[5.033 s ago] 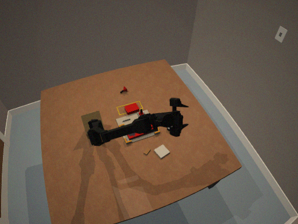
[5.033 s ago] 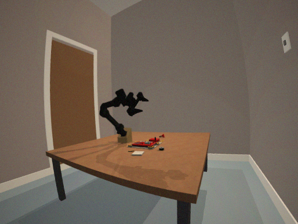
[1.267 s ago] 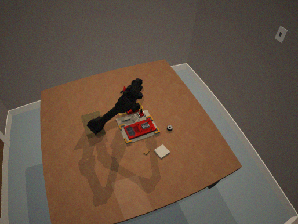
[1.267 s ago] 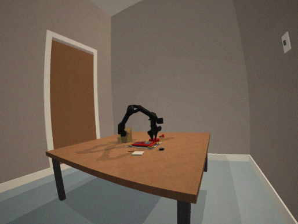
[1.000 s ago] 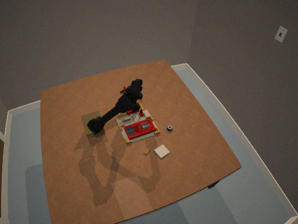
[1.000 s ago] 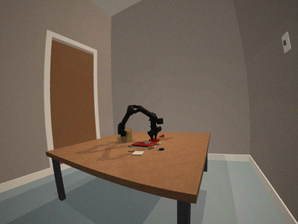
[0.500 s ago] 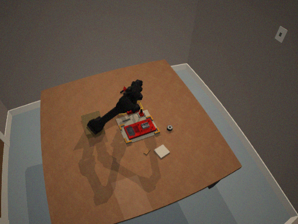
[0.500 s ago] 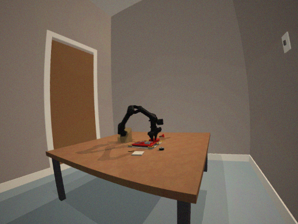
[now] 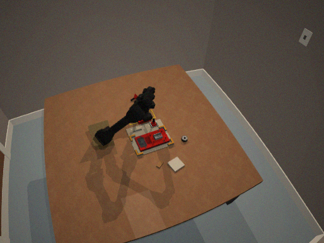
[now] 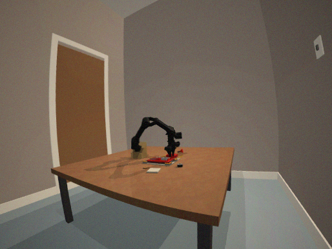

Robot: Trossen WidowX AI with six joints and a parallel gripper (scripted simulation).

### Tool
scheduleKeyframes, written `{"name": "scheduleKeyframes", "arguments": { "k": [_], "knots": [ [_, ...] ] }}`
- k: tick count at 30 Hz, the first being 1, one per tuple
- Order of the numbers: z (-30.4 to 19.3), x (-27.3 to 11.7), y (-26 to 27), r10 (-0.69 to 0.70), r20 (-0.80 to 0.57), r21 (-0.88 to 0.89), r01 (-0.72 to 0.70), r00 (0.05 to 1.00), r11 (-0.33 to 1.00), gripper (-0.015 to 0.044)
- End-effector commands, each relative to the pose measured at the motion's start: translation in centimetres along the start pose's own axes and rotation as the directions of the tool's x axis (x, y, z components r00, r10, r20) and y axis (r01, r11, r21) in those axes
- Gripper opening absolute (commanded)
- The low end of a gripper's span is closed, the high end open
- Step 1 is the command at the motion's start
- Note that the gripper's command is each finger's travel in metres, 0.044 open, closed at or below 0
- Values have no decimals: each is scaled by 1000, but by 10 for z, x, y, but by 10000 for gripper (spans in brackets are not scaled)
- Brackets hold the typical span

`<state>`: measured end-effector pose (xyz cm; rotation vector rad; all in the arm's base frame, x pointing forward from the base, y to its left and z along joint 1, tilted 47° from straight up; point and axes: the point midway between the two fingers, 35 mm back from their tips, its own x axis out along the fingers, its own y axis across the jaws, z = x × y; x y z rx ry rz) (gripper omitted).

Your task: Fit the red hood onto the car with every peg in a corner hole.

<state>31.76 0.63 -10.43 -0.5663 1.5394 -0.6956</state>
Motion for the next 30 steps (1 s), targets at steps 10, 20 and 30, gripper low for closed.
{"name": "scheduleKeyframes", "arguments": {
  "k": [10,20,30],
  "knots": [
    [0,-24,0,1,0,0,-1,1000,1000,6],
    [0,-70,1,3,0,0,-3,1000,1000,0],
    [0,-98,1,4,-1,-1,-4,1000,1000,0]
  ]
}}
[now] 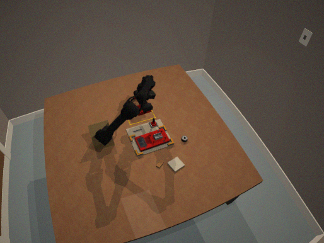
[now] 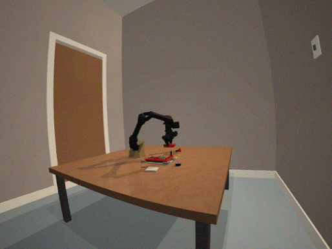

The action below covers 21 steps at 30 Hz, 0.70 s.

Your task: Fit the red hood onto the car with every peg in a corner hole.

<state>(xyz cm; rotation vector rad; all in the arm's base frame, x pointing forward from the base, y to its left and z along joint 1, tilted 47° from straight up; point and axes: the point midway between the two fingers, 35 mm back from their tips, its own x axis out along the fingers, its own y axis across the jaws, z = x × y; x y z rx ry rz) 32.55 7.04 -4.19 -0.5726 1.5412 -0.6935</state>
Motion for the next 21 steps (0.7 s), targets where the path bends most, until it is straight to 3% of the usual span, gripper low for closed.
{"name": "scheduleKeyframes", "arguments": {
  "k": [1,21],
  "knots": [
    [-1,-8,1,6,-1,5,-6,1000,1000,0],
    [24,-10,-131,15,3,12,-15,1000,1000,0]
  ]
}}
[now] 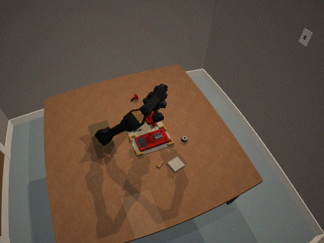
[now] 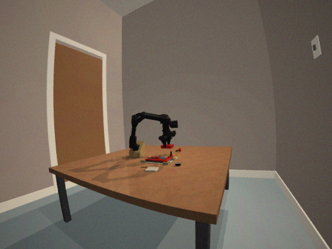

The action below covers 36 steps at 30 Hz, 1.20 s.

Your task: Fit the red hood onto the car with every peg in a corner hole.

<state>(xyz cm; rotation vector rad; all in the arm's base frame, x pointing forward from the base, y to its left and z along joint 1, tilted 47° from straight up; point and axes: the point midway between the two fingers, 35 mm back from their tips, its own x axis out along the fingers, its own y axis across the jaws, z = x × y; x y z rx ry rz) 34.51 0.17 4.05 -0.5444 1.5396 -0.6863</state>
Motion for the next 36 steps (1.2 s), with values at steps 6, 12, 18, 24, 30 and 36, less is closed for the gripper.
{"name": "scheduleKeyframes", "arguments": {
  "k": [6,12,18,24,30,36],
  "knots": [
    [-2,-1,-72,-15,1,5,15,1000,1000,0],
    [-5,-1,-91,-20,-1,8,20,1000,1000,0],
    [-4,8,-88,-21,-2,8,21,1000,1000,0],
    [-4,34,-91,-22,-2,8,22,1000,1000,0],
    [-5,49,-93,-24,-2,9,24,1000,1000,0],
    [-5,49,-93,-24,-2,9,24,1000,1000,0]
  ]
}}
